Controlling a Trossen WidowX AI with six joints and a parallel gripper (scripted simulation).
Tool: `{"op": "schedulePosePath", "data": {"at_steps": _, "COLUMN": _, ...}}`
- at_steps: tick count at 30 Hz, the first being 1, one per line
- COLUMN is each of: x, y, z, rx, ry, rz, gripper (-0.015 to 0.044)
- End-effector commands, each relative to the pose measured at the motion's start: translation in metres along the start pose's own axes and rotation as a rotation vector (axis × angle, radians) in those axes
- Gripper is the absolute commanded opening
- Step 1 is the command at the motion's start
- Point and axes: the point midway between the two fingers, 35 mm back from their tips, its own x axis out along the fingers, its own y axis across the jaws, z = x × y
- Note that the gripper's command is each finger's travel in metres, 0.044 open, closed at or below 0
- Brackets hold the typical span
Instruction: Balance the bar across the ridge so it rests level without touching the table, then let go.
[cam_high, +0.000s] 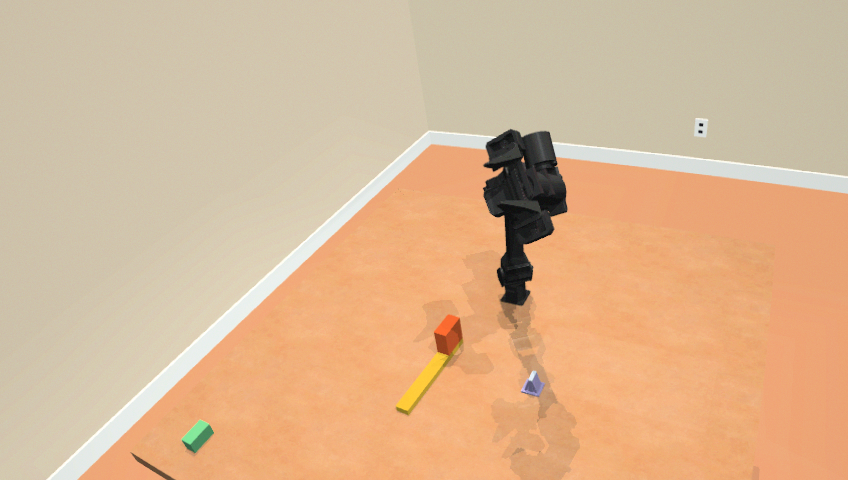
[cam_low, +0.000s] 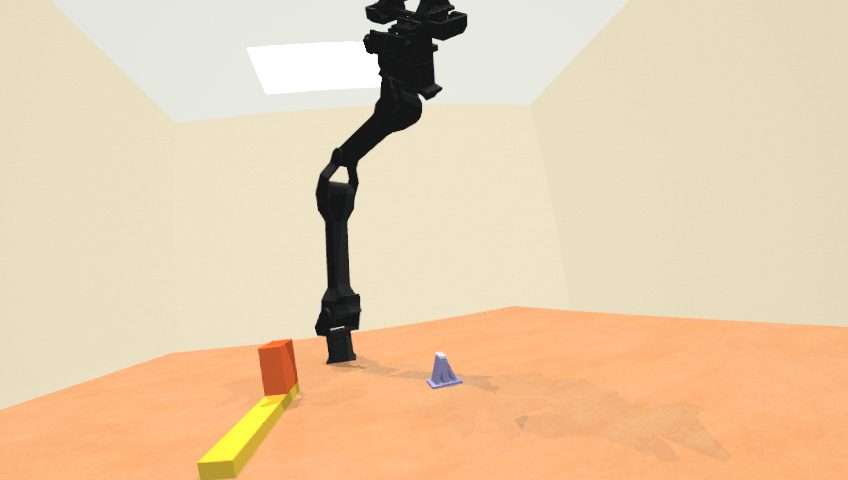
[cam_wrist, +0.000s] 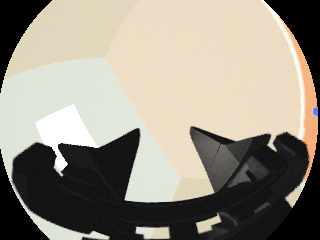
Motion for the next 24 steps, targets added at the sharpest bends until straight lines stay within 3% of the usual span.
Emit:
{"op": "schedulePosePath", "data": {"at_steps": 1, "x": 0.009, "y": -0.028, "z": 0.015, "rx": -0.204, "ry": -0.002, "rz": -0.081, "gripper": 0.0315}}
{"op": "schedulePosePath", "data": {"at_steps": 13, "x": 0.025, "y": -0.095, "z": 0.090, "rx": -0.814, "ry": 0.015, "rz": -0.378, "gripper": 0.0315}}
{"op": "schedulePosePath", "data": {"at_steps": 24, "x": 0.015, "y": -0.141, "z": 0.178, "rx": -1.272, "ry": 0.095, "rz": -0.726, "gripper": 0.0315}}
